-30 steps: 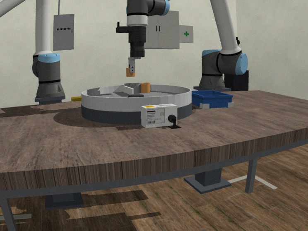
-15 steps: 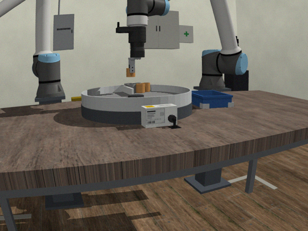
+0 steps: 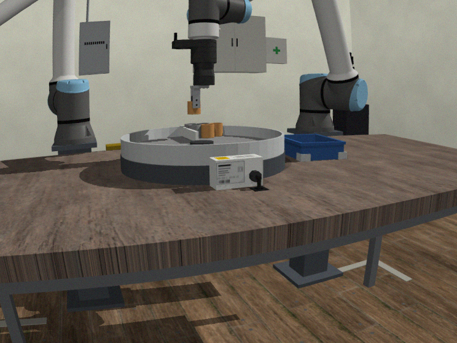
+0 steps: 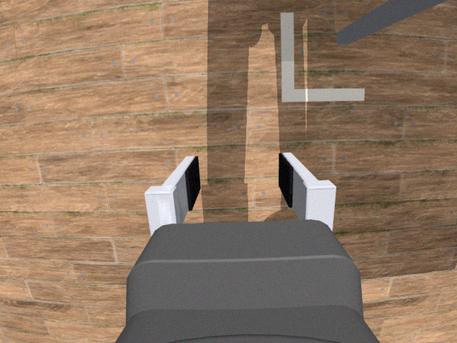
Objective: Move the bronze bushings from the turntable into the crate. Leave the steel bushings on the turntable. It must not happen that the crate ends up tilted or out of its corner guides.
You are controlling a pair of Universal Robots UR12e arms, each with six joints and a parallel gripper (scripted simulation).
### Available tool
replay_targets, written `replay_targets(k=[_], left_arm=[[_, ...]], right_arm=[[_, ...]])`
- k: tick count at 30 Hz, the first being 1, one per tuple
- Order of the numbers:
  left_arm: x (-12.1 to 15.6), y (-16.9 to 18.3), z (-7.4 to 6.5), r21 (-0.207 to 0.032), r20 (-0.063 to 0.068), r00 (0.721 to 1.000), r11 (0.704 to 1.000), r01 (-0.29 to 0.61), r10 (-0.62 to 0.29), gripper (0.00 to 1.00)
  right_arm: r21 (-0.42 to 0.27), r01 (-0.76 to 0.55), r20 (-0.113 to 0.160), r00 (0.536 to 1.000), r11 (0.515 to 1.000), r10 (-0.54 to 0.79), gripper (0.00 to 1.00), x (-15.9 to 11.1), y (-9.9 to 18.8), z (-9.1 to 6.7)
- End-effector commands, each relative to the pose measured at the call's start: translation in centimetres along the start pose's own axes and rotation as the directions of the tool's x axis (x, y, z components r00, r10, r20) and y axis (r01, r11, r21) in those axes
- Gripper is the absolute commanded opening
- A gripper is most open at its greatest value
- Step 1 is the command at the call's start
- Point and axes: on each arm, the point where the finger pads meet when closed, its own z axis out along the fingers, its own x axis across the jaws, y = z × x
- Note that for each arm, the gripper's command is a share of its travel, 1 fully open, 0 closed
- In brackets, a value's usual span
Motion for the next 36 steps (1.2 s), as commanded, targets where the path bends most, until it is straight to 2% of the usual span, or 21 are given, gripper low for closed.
replay_targets(k=[1, 10, 13, 25, 27, 32, 36], left_arm=[[0.0, 0.0, -0.2, 0.003, 0.001, 1.0, 1.0, -0.001, 0.001, 0.0], [-0.6, 1.7, -0.2, 0.003, 0.0, 1.0, 1.0, 0.001, -0.001, 0.0], [-1.2, 3.4, -0.2, 0.003, 0.0, 1.0, 1.0, 0.001, -0.001, 0.0], [-5.1, 13.8, -0.2, 0.002, 0.0, 1.0, 1.0, 0.001, -0.001, 0.0], [-5.1, 13.8, -0.2, 0.002, 0.0, 1.0, 1.0, 0.001, -0.001, 0.0], [-7.3, 19.8, -0.2, 0.002, 0.001, 1.0, 1.0, 0.001, -0.001, 0.0], [-8.4, 22.9, -0.2, 0.002, 0.001, 1.0, 1.0, 0.001, -0.001, 0.0]], right_arm=[[0.0, 0.0, -0.001, 1.0, 1.0, 0.0, 1.0, -0.1, -0.2, 0.1], [0.0, 0.0, -0.001, 1.0, 1.0, 0.0, 1.0, -0.1, -0.2, 0.1], [0.0, 0.0, -0.001, 1.0, 1.0, 0.0, 1.0, -0.1, -0.2, 0.1], [0.0, 0.0, -0.001, 1.0, 1.0, 0.0, 1.0, -0.1, -0.2, 0.1], [0.0, 0.0, -0.001, 1.0, 1.0, 0.0, 1.0, -0.1, -0.2, 0.1], [0.0, 0.0, -0.001, 1.0, 1.0, 0.0, 1.0, -0.1, -0.2, 0.1], [0.0, 0.0, -0.001, 1.0, 1.0, 0.0, 1.0, -0.1, -0.2, 0.1]])
